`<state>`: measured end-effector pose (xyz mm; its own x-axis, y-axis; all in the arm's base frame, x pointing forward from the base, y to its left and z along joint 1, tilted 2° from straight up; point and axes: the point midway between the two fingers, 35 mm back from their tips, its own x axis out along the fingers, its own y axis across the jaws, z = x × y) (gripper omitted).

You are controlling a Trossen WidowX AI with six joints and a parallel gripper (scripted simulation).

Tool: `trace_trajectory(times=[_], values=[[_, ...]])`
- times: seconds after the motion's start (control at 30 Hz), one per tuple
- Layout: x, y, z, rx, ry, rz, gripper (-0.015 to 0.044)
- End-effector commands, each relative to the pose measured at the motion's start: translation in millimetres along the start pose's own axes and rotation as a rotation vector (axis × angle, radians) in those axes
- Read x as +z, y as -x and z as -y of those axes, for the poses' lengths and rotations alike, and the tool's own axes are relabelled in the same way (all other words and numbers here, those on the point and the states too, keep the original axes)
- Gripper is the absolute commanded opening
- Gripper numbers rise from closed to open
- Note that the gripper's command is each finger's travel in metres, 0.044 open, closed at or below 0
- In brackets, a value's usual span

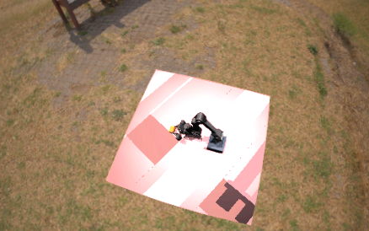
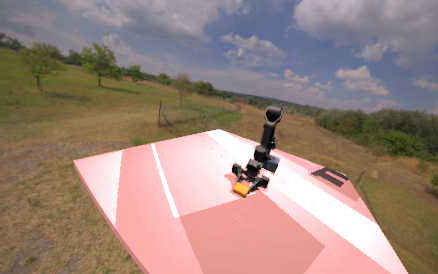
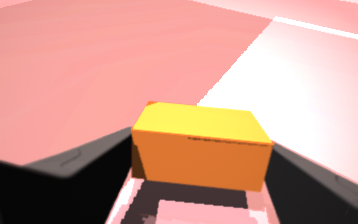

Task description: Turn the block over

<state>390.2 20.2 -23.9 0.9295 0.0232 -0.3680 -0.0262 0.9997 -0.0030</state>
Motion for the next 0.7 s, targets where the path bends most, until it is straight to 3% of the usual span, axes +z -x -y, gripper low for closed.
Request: trace_trajectory(times=[0.0, 0.2, 0.67], values=[[-1.2, 0.4, 0.6, -0.004, 0.004, -0.002, 0.0289], [-1.2, 0.4, 0.6, -0.004, 0.004, -0.002, 0.044], [-1.2, 0.4, 0.6, -0.004, 0.004, -0.002, 0.044]])
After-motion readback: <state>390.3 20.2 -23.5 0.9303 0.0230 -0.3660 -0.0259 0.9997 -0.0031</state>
